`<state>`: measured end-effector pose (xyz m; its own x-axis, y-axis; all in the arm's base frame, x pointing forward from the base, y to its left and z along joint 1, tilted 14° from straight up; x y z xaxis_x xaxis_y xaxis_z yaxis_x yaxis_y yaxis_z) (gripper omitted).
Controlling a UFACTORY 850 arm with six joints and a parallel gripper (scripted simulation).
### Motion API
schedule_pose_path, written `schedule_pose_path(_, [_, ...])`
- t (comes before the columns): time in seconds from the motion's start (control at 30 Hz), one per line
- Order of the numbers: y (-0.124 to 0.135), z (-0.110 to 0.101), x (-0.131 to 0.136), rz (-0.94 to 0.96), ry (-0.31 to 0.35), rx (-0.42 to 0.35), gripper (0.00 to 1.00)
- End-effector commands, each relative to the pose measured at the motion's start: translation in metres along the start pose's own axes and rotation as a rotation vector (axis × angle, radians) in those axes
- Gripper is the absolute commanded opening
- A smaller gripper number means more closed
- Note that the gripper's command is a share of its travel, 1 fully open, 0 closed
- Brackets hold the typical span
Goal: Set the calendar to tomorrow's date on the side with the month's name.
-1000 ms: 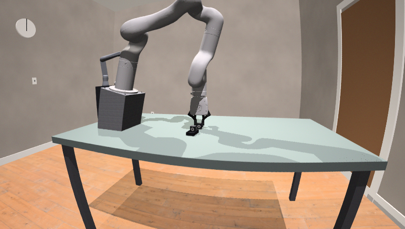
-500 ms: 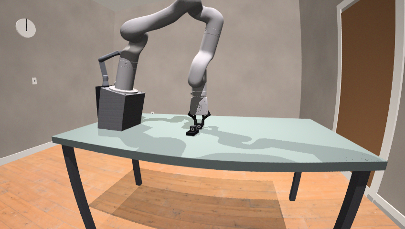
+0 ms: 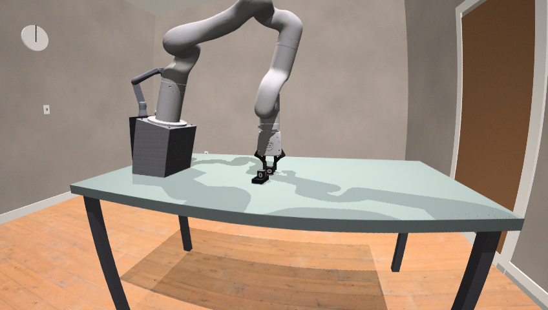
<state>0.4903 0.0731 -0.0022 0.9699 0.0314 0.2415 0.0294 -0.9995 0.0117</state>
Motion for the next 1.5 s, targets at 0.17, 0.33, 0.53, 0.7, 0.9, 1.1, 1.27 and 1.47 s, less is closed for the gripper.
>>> schedule_pose_path(0.17, [-0.0001,-0.0003,0.0009,0.0,0.001,0.0,0.27])
schedule_pose_path(0.33, [-0.0001,-0.0003,0.0009,0.0,0.001,0.0,0.27])
schedule_pose_path(0.53, [-0.0001,-0.0003,0.0009,0.0,0.001,0.0,0.27])
schedule_pose_path(0.7, [-0.0001,-0.0003,0.0009,0.0,0.001,0.0,0.27])
schedule_pose_path(0.9, [-0.0001,0.0001,0.0009,0.0,0.001,0.0,0.27])
schedule_pose_path(1.1, [-0.0001,0.0016,0.0009,0.0,0.001,0.0,0.27])
schedule_pose_path(1.27, [-0.0001,0.003,0.0009,0.0,0.001,0.0,0.27])
schedule_pose_path(1.47, [-0.0001,0.0035,0.0009,0.0,0.001,0.0,0.27])
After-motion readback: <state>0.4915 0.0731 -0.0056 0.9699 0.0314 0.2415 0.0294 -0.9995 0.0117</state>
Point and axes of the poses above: the point where the finger pads meet when closed, its own z axis out along the fingers, its own x axis across the jaws, y = z × x, the point moved 8 cm from there along -z, back along the fingers, and after that the axes turned 7 degrees about z, right-handed, at the moved point
